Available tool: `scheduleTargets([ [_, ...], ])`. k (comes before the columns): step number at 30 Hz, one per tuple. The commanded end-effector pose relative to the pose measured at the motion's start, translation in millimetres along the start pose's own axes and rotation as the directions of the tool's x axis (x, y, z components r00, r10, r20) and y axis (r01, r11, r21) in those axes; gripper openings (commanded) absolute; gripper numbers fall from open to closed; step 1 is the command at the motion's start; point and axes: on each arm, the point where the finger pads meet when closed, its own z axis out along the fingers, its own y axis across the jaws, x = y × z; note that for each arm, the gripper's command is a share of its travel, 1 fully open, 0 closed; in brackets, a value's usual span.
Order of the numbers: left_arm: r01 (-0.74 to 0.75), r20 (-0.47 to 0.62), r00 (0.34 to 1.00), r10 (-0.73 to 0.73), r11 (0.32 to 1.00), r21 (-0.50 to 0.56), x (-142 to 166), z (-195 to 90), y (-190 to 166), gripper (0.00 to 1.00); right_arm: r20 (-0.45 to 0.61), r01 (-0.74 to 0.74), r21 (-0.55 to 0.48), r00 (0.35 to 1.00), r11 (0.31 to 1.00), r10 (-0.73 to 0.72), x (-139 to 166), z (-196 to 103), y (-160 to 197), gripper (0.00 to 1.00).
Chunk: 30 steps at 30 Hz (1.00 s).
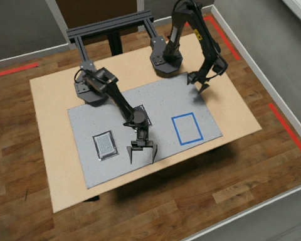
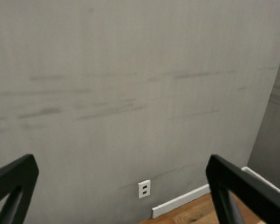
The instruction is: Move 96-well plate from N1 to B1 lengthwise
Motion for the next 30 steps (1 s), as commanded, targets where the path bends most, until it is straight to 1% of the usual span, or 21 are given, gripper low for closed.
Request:
scheduleTargets([
  [1,-0.005,0.000,1.000,0.005,1.000,-0.007,-1,-1,2,1.00,0.012,-0.012,0.001,1.000,1.000,0.012,-7,1,0,1.00],
  [18,-0.005,0.000,1.000,0.005,1.000,-0.007,-1,-1,2,1.00,0.012,-0.012,0.001,1.000,1.000,0.012,-7,1,0,1.00],
  [21,0.012,-0.035,0.999,-0.013,1.000,-0.028,2,0,7,1.00,-0.019,-0.013,-0.015,1.000,1.000,0.012,-1,-1,0,1.00],
  [25,0.045,-0.101,0.993,-0.053,0.996,-0.074,-4,11,19,1.00,-0.114,-0.012,-0.037,0.993,0.999,0.007,16,-10,-9,1.00],
  [28,0.060,-0.146,0.986,-0.082,0.987,-0.147,-29,27,33,1.00,-0.258,-0.001,-0.078,0.966,0.997,-0.019,38,-31,-28,1.00],
  [30,0.063,-0.150,0.984,-0.092,0.980,-0.187,-46,34,38,1.00,-0.327,0.002,-0.094,0.944,0.996,-0.033,46,-44,-42,1.00],
])
